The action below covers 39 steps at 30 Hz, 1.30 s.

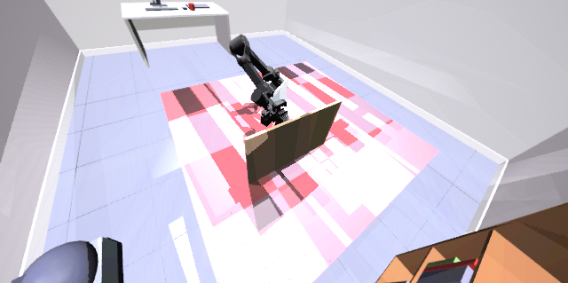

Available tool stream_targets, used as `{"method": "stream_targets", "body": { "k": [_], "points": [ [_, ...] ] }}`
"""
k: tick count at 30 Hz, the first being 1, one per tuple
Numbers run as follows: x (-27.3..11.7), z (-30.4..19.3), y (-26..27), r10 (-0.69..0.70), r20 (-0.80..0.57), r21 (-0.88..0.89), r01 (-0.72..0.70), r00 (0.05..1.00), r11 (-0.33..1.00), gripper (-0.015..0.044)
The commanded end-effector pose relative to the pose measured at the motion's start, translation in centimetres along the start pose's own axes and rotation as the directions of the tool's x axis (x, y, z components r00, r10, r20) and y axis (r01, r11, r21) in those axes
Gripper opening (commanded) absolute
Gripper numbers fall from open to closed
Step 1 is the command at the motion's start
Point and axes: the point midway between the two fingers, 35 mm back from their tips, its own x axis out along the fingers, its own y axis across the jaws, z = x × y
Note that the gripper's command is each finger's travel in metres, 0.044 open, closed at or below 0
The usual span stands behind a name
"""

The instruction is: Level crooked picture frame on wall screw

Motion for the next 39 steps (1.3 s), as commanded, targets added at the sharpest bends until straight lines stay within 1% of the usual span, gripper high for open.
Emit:
{"method": "stream_targets", "body": {
  "k": [1,39],
  "points": [
    [0.04,-0.03,0.71,0.019,-0.003,-0.012,-0.019,1.0,1.0,0.0],
    [0.04,-0.26,0.56,0.019,-0.003,-0.011,-0.019,1.0,1.0,0.0]
  ]
}}
